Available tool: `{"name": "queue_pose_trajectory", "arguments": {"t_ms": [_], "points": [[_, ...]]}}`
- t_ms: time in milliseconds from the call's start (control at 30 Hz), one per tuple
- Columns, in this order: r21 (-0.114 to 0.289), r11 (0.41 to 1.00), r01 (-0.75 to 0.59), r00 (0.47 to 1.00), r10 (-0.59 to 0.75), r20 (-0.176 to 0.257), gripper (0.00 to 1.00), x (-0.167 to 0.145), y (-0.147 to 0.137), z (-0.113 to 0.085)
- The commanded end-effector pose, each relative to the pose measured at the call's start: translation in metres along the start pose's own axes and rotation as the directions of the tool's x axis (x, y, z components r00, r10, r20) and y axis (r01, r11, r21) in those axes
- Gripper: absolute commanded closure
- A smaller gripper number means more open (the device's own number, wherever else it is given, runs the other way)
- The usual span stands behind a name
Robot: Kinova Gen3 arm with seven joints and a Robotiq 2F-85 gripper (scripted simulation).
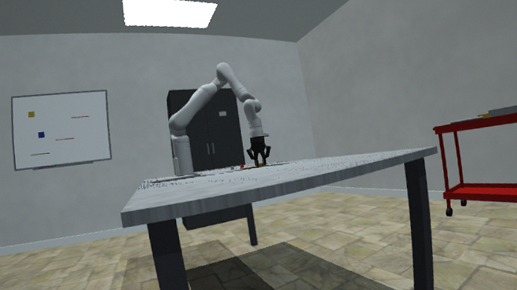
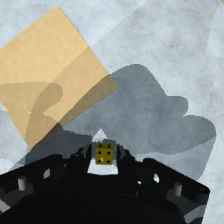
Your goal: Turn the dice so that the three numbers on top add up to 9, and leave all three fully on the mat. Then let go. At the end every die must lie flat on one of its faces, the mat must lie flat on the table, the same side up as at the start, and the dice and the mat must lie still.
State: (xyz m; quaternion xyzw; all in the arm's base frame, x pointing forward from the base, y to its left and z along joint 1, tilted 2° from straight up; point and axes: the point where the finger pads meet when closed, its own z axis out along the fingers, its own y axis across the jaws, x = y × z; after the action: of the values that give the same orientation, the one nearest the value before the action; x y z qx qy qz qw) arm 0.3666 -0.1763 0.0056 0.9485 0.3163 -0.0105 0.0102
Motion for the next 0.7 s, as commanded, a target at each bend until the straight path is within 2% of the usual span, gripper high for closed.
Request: {"name": "queue_pose_trajectory", "arguments": {"t_ms": [0, 33, 667], "points": [[-0.001, 1.0, 0.0, 1.0, 0.0, -0.001, 0.65, 0.0003, 0.0004, -0.0005], [-0.001, 1.0, 0.0, 1.0, 0.0, -0.001, 0.85, 0.0003, 0.0004, -0.0005], [-0.001, 1.0, 0.0, 1.0, 0.0, -0.001, 0.85, 0.0003, 0.0004, -0.0005]]}}
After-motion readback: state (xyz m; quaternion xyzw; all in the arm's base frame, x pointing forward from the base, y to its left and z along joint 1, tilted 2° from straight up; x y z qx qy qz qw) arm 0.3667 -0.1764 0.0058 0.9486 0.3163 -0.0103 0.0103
